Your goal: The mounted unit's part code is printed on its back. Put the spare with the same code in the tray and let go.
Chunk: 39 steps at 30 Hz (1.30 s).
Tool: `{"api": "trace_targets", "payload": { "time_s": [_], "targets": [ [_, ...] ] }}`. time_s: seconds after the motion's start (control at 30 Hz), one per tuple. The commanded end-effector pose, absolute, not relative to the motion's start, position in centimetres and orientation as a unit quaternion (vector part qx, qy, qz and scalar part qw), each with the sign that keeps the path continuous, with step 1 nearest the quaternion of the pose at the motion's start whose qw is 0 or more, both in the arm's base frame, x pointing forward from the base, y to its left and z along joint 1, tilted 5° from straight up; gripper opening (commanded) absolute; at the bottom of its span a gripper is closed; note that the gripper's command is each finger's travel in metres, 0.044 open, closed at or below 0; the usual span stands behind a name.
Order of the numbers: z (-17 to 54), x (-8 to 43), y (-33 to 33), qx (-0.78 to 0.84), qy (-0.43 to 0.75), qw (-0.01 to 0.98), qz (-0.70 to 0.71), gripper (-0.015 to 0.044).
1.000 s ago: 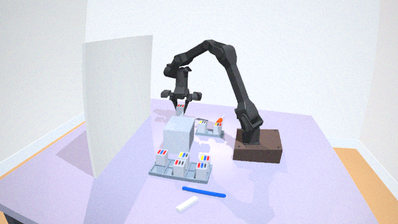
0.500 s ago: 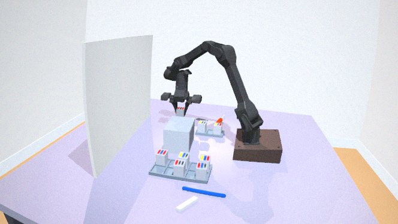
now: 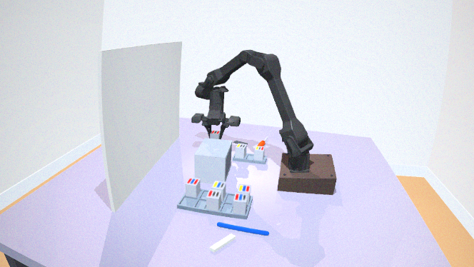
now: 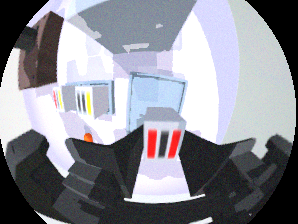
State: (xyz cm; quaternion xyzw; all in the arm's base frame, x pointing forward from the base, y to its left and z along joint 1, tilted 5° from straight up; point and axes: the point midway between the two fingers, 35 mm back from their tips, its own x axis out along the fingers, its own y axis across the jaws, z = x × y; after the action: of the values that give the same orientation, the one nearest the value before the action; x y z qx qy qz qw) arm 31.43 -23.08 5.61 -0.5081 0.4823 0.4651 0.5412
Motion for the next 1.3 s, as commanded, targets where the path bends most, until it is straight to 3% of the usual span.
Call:
{"api": "trace_targets", "payload": {
  "time_s": [0.0,1.17,1.27],
  "targets": [
    [5.1,31.4,-22.9,-0.505,0.482,0.544,0.465,0.0000],
    [2.3,31.2,-22.5,-0.505,0.482,0.544,0.465,0.0000],
    [2.6,31.3,-22.6,-0.508,0.482,0.541,0.466,0.0079]
  ]
}}
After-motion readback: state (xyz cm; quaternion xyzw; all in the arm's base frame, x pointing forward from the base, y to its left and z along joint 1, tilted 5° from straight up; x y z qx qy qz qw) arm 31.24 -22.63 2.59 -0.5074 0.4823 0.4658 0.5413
